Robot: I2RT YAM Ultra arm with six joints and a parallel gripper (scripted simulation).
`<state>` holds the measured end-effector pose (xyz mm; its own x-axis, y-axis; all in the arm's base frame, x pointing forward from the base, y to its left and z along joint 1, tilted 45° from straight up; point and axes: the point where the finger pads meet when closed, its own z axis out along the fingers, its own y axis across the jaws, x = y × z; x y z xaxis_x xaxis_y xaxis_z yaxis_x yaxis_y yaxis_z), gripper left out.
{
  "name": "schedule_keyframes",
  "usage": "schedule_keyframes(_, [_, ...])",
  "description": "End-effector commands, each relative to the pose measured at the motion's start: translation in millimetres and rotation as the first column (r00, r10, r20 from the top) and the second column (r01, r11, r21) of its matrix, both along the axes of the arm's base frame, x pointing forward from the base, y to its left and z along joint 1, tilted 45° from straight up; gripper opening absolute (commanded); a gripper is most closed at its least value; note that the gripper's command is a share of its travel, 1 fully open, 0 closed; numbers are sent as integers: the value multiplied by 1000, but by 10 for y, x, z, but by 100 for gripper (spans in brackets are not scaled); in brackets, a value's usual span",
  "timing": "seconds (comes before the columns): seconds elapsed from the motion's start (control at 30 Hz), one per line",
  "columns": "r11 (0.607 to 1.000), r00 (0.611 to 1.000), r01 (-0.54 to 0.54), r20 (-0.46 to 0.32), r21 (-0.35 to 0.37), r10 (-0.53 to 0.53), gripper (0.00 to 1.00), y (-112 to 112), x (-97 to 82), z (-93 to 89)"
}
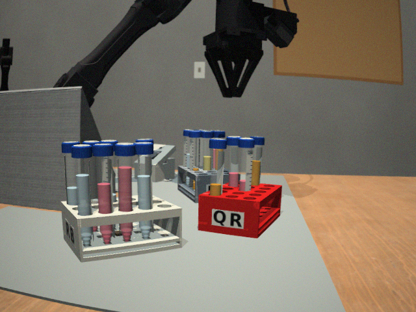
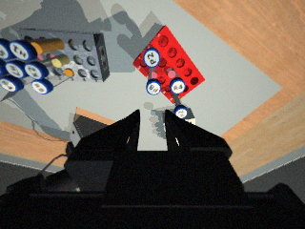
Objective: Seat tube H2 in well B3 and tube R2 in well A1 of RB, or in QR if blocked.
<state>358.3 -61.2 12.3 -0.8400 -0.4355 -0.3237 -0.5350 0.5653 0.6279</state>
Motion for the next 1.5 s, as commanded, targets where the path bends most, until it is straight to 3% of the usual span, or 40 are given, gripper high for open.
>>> schedule_keyframes(0.0, [1000, 999, 29, 42, -4, -29, 30, -121, 60, 144])
schedule_keyframes(0.2, [1000, 1000, 18, 21, 2, -18, 30, 57, 4, -19])
schedule_keyframes(0.33, [1000, 1000, 18, 22, 1, -18, 30, 85, 6, -46])
schedule_keyframes(0.37, [999, 998, 39, 52, -12, -38, 30, -24, 88, -19])
schedule_keyframes(0.43, [999, 999, 38, 12, 6, -38, 30, 49, -10, -118])
schedule_keyframes(0.83, [1000, 1000, 18, 1, 11, -18, 30, 276, -14, -317])
schedule_keyframes(0.93, [999, 999, 38, 24, 1, -38, 30, 182, 50, -298])
schedule_keyframes(0.97, [999, 999, 38, -1, 12, -38, 30, 229, -25, -347])
schedule_keyframes(1.13, [1000, 1000, 18, 6, 9, -18, 30, 360, -19, -386])
schedule_keyframes(1.23, [999, 999, 38, 35, -2, -38, 30, 254, 70, -356])
schedule_keyframes(1.47, [999, 999, 38, 17, 5, -38, 30, 298, -14, -365])
